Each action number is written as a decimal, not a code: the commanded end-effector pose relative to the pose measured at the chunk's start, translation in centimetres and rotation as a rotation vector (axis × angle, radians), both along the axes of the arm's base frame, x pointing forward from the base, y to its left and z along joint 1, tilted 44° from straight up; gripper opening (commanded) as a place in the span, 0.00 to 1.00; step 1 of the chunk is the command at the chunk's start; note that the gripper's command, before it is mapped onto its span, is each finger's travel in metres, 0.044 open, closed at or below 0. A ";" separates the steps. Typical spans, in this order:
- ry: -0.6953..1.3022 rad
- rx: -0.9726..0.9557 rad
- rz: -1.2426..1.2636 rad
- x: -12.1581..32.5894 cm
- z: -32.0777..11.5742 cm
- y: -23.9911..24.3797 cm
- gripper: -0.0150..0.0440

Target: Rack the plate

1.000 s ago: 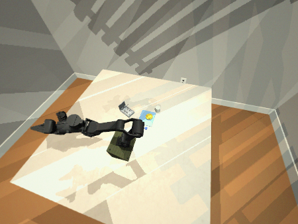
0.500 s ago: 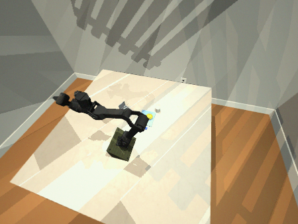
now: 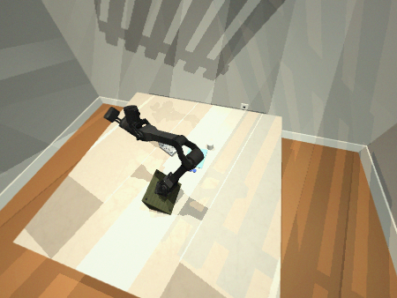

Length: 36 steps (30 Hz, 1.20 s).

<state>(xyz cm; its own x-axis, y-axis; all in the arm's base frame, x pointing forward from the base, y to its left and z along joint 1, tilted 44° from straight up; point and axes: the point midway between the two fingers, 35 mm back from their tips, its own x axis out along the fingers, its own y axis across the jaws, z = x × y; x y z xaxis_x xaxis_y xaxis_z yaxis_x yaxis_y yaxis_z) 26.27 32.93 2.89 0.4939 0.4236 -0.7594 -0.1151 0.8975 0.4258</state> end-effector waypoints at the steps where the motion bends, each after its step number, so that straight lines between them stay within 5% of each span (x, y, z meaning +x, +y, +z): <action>1: -0.030 -0.131 -0.090 3.7 0.4 -4.6 0.93; 18: 0.076 -0.642 -0.343 9.7 2.0 -24.1 0.93; 36: 0.451 -1.066 -0.443 5.0 6.5 -42.6 0.93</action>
<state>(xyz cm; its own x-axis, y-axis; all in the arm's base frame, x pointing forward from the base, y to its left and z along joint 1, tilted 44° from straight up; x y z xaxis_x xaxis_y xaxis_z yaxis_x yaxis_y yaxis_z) 32.88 -6.31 7.92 0.1340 -0.5956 -0.7920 0.2749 0.7902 -0.5477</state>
